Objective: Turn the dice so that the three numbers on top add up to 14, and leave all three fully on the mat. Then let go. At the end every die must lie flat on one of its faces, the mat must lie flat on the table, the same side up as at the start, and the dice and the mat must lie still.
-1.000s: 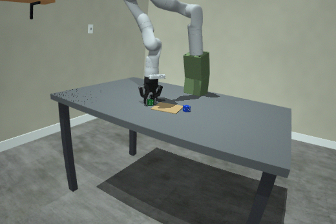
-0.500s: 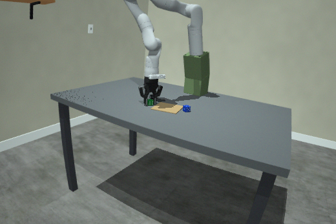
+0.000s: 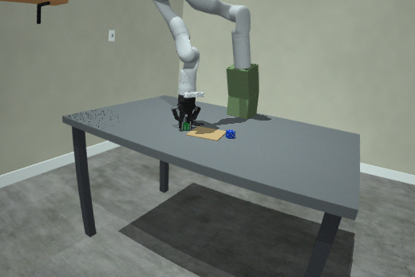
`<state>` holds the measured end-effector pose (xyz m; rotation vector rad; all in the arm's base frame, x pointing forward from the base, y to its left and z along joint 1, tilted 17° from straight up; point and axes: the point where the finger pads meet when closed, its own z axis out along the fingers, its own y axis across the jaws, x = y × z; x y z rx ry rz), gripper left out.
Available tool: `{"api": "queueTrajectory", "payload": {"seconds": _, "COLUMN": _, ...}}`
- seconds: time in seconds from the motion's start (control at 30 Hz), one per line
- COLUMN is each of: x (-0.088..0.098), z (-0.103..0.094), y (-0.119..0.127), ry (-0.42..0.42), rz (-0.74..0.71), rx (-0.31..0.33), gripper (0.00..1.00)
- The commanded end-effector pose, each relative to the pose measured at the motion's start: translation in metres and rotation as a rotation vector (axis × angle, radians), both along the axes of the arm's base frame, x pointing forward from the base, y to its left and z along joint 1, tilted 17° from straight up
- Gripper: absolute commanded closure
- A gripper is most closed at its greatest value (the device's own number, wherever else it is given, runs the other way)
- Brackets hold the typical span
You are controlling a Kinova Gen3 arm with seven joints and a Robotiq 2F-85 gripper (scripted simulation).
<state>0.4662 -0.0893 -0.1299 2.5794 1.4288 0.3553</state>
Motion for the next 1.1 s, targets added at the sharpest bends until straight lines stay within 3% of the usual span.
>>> {"api": "queueTrajectory", "payload": {"seconds": 0.0, "x": 0.0, "z": 0.0, "y": 0.0, "ry": -0.001, "rz": 0.0, "rx": 0.0, "gripper": 0.74}}
{"api": "queueTrajectory", "payload": {"seconds": 0.8, "x": 0.0, "z": 0.002, "y": 0.0, "ry": -0.001, "rz": 0.0, "rx": 0.0, "gripper": 0.74}}
{"api": "queueTrajectory", "payload": {"seconds": 1.07, "x": -0.01, "z": 0.035, "y": 0.001, "ry": -0.001, "rz": 0.0, "rx": 0.0, "gripper": 0.74}}
